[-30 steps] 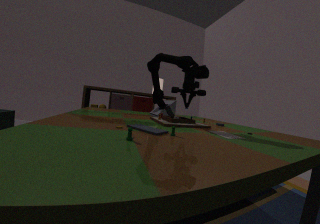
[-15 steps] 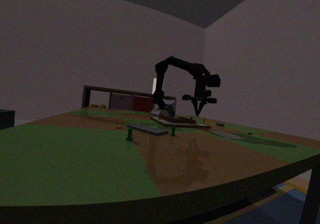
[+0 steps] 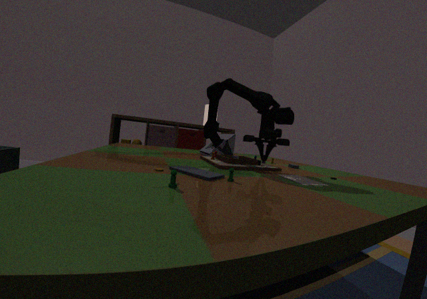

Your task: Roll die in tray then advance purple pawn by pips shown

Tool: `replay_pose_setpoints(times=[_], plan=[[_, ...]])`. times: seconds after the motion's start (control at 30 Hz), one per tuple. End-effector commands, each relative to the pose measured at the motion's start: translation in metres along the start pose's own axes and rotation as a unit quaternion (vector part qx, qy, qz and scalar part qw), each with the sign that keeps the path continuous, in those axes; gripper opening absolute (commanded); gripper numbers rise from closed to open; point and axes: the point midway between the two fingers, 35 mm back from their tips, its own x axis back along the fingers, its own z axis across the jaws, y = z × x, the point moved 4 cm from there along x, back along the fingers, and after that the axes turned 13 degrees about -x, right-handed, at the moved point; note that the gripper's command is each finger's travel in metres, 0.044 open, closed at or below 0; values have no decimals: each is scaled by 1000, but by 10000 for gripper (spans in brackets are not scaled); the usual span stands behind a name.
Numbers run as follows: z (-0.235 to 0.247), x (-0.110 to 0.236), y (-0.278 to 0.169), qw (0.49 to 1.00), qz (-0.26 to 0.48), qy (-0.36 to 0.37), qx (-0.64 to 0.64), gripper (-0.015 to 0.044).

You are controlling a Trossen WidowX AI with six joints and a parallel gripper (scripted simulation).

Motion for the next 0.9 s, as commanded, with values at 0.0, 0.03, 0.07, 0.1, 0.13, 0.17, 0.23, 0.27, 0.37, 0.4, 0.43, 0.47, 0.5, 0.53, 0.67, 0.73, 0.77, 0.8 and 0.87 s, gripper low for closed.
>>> replay_pose_setpoints(times=[0.0, 0.03, 0.07, 0.1, 0.13, 0.17, 0.23, 0.27, 0.37, 0.4, 0.43, 0.47, 0.5, 0.53, 0.67, 0.73, 0.77, 0.8, 0.87], plan=[[0, -4, -1, 1000, -3, -2, 5, 0], [0, -5, -1, 1000, -3, -2, 5, 0], [0, -6, -1, 1000, -3, -2, 5, 0], [0, -8, -1, 1000, -3, -2, 5, 0], [0, -9, -1, 1000, -3, -2, 5, 0], [0, -11, -1, 1000, -3, -2, 5, 0], [0, -14, -1, 1000, -3, -2, 5, 0], [0, -16, -1, 1000, -3, -2, 5, 0], [1, -12, 1, 1000, -2, 3, -1, 26], [1, -12, 1, 1000, -2, 3, -1, 53], [1, -12, 1, 1000, -2, 3, -1, 79], [1, -12, 1, 1000, -2, 3, -1, 105], [1, -12, 1, 1000, -2, 3, -1, 131], [1, -12, 1, 1000, -2, 3, -1, 157], [1, -9, 1, 1000, -2, 2, 0, 262], [2, 12, 1, 1000, -2, 1, 2, 315], [2, 26, 0, 1000, -2, 0, 4, 341], [2, 34, 0, 1000, -2, -1, 4, 368], [2, 37, 0, 1000, -2, -1, 5, 420]])
